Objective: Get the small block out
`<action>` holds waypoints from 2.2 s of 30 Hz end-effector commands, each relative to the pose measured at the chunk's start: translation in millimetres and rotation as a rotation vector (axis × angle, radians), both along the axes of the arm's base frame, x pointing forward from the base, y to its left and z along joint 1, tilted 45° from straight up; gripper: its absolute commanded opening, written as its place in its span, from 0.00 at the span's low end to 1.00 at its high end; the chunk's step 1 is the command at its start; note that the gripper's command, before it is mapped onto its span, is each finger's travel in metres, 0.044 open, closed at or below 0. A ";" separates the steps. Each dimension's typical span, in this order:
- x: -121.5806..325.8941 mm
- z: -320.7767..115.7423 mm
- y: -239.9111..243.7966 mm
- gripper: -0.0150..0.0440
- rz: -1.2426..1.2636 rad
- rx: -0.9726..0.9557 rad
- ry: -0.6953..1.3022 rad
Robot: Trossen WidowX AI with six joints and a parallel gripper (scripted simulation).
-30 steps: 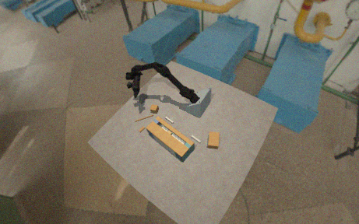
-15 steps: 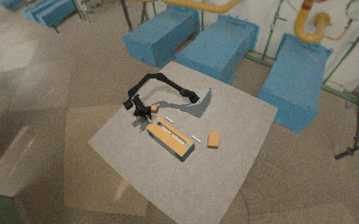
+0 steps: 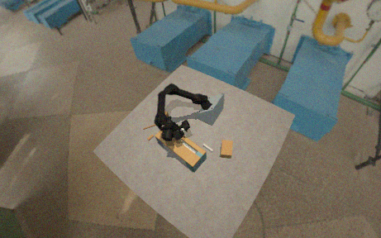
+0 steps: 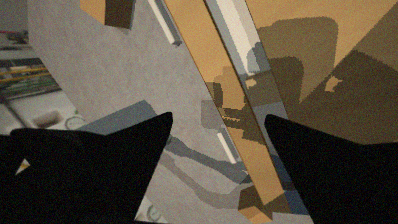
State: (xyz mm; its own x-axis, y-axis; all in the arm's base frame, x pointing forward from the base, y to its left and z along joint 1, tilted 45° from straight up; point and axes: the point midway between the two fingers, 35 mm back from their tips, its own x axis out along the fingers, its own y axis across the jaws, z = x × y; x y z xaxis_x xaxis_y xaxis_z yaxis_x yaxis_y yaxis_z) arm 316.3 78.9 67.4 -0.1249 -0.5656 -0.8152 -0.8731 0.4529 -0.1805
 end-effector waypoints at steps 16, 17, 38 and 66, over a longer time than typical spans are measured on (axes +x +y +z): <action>-20.3 -38.5 28.2 0.93 0.529 -0.492 0.143; -19.9 -39.8 27.2 0.93 0.529 -0.491 0.143; -13.9 -65.9 5.2 0.93 0.530 -0.491 0.142; -9.3 -81.4 -19.5 0.93 0.521 -0.487 0.133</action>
State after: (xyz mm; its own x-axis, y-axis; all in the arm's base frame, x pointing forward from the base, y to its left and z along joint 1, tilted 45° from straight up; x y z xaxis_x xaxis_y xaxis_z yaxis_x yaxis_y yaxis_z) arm 307.6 63.9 -16.7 0.1790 -0.8718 -0.4560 -0.9819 -0.1292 -0.1384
